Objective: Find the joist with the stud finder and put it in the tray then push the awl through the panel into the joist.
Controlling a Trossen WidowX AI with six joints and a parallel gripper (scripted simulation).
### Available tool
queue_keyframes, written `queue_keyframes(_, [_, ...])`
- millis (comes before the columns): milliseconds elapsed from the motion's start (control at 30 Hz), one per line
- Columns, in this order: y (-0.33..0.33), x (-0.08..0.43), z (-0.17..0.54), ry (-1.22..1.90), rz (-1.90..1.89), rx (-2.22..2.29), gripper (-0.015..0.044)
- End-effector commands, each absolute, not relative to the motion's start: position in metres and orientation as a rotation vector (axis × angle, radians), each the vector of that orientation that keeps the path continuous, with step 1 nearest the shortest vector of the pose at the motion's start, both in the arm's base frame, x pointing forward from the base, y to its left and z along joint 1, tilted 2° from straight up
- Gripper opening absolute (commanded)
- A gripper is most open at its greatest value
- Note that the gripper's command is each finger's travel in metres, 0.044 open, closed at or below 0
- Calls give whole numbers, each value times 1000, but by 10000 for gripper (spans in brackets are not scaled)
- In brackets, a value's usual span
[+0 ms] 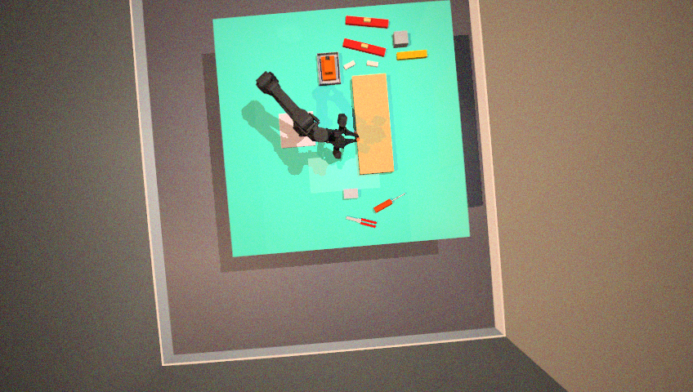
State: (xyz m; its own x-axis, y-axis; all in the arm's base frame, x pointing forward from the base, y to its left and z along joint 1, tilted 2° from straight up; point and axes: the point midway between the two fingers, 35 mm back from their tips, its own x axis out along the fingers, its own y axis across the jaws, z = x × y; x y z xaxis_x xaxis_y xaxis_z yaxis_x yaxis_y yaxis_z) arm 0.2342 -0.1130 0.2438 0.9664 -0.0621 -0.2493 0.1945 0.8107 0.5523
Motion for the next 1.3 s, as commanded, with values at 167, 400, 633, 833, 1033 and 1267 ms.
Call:
queue_keyframes(167, [-96,229,264,88,3,130,0])
queue_keyframes(400, [-99,242,257,136,-30,253,0])
queue_keyframes(633, [-92,260,255,146,-26,230,0])
queue_keyframes(833, [-83,275,253,152,-20,211,0])
queue_keyframes(1033, [-70,289,251,159,-5,198,0])
queue_keyframes(1267, [-53,304,248,167,14,179,0])
